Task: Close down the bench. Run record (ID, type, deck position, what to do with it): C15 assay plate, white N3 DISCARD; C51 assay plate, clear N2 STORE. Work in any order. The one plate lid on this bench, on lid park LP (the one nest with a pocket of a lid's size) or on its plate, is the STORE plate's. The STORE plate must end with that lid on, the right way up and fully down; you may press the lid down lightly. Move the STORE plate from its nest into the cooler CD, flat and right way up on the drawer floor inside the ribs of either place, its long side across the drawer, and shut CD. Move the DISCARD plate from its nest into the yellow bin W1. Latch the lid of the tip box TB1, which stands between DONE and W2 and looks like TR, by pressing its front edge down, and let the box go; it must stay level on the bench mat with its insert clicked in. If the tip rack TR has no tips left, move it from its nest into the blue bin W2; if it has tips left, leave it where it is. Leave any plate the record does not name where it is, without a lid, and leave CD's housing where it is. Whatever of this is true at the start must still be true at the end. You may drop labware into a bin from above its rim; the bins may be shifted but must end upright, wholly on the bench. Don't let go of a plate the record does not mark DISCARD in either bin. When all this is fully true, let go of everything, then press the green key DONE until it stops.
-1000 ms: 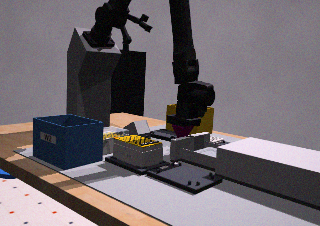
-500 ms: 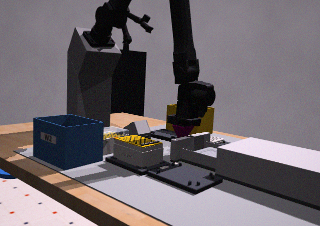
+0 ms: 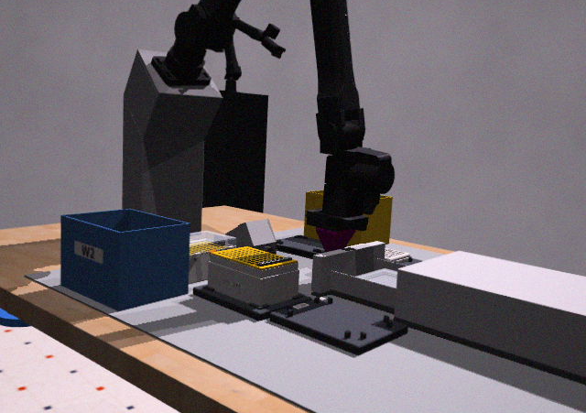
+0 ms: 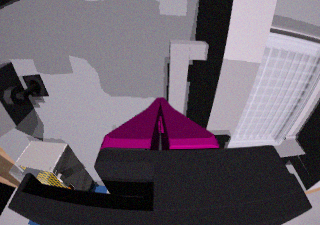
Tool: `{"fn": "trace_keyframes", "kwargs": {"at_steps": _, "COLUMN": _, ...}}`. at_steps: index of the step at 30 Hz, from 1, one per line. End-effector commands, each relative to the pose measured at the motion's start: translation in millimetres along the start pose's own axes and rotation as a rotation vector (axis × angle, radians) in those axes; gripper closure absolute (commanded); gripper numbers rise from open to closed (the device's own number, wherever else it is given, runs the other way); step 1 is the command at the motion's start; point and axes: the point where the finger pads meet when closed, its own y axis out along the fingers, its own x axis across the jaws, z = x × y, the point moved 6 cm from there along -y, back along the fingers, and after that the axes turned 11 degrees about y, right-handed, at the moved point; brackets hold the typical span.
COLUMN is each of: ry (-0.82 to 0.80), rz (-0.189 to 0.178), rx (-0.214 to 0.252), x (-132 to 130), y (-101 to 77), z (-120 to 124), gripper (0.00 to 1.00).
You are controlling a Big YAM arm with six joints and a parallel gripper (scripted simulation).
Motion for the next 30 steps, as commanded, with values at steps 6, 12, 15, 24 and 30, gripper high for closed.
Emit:
{"fn": "trace_keyframes", "kwargs": {"at_steps": 6, "ry": -0.005, "rz": 0.040, "rx": -0.014, "x": -28.1, "y": -1.5, "z": -11.7, "gripper": 1.00}}
{"fn": "trace_keyframes", "kwargs": {"at_steps": 12, "ry": -0.005, "rz": 0.040, "rx": -0.015, "x": -36.7, "y": -3.0, "z": -13.9, "gripper": 1.00}}
{"fn": "trace_keyframes", "kwargs": {"at_steps": 15, "ry": -0.004, "rz": 0.041, "rx": -0.015, "x": -39.6, "y": -3.1, "z": -14.5, "gripper": 1.00}}
{"fn": "trace_keyframes", "kwargs": {"at_steps": 24, "ry": -0.003, "rz": 0.038, "rx": -0.014, "x": -49.8, "y": -3.2, "z": -16.3, "gripper": 1.00}}
{"fn": "trace_keyframes", "kwargs": {"at_steps": 30, "ry": -0.001, "rz": 0.047, "rx": -0.016, "x": -60.2, "y": -5.2, "z": -18.2, "gripper": 1.00}}
